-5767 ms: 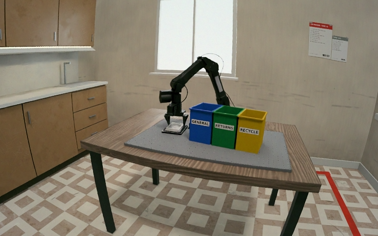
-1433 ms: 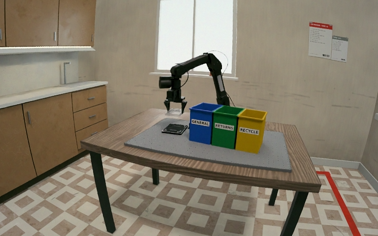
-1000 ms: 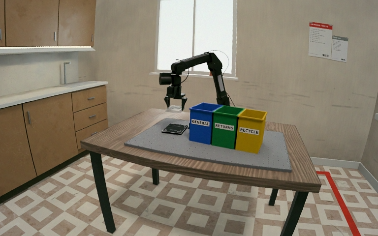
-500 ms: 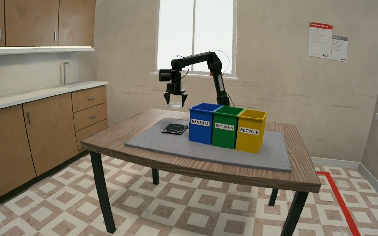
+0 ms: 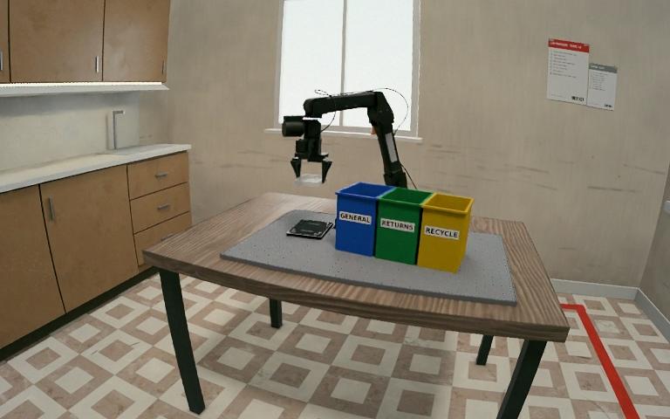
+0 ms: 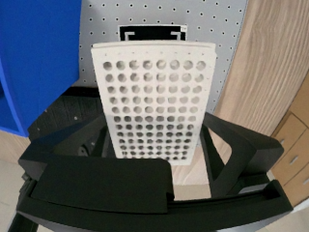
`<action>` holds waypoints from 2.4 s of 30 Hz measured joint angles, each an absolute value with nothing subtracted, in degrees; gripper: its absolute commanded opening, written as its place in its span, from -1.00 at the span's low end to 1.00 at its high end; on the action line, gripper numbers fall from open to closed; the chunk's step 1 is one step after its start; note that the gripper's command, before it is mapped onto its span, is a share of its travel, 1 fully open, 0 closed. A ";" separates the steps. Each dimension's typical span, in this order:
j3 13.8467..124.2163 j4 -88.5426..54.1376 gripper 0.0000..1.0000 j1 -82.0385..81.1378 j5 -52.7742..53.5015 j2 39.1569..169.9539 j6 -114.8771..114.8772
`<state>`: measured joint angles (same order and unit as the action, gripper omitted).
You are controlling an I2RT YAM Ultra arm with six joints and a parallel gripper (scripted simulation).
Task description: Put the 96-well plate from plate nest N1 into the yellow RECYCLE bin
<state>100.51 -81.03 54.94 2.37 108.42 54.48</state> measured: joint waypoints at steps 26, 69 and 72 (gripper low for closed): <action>105.14 -86.06 -1.00 55.11 2.37 108.95 54.54; 93.21 -84.09 -1.00 44.03 2.59 99.44 31.31; 92.31 -83.72 -1.00 42.87 2.59 98.63 29.85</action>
<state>92.31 -83.72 42.87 2.59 98.63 29.85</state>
